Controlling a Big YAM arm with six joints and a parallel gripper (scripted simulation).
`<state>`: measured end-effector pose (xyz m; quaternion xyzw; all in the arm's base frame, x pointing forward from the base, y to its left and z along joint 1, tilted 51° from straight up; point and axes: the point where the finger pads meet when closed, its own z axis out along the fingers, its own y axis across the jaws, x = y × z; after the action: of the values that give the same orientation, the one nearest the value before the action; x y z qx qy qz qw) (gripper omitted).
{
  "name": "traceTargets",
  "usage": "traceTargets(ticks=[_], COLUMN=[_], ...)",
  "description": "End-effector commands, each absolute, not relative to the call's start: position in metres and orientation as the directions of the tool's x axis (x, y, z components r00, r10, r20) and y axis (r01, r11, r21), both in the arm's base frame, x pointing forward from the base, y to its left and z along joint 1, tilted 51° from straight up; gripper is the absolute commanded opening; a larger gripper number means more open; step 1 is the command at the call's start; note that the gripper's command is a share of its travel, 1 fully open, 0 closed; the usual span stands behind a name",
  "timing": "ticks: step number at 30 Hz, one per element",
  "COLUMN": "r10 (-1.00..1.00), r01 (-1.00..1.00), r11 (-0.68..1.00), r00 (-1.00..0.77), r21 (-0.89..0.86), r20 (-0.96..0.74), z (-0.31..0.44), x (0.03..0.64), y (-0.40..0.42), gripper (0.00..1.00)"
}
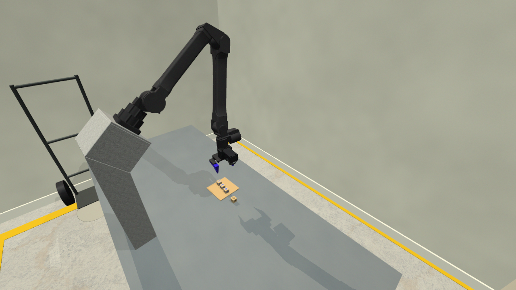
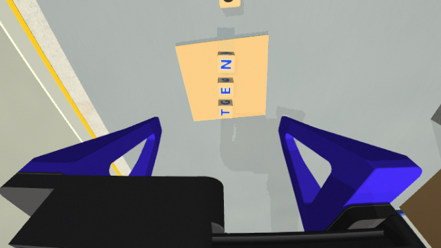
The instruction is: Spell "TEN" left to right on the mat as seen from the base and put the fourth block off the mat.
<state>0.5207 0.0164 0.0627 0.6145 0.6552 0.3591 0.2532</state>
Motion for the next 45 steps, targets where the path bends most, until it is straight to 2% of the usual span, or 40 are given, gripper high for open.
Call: traceTargets(ticks=[1, 8, 10, 45], r10=[0.989, 0.989, 0.989, 0.989], r01=[0.635, 0.633, 0.660, 0.641], r11=[-0.009, -0.008, -0.010, -0.009], r00=[-0.109, -0.108, -0.104, -0.109], r21=[0.773, 0.774, 0.751, 0.768], r20=[0.100, 0.099, 0.105, 0.102], z=[0.065, 0.076, 0.060, 0.069], x=[0.508, 0.494, 0.492, 0.496], y=[0.007, 0.004, 0.004, 0.005], gripper=[1.00, 1.00, 1.00, 1.00])
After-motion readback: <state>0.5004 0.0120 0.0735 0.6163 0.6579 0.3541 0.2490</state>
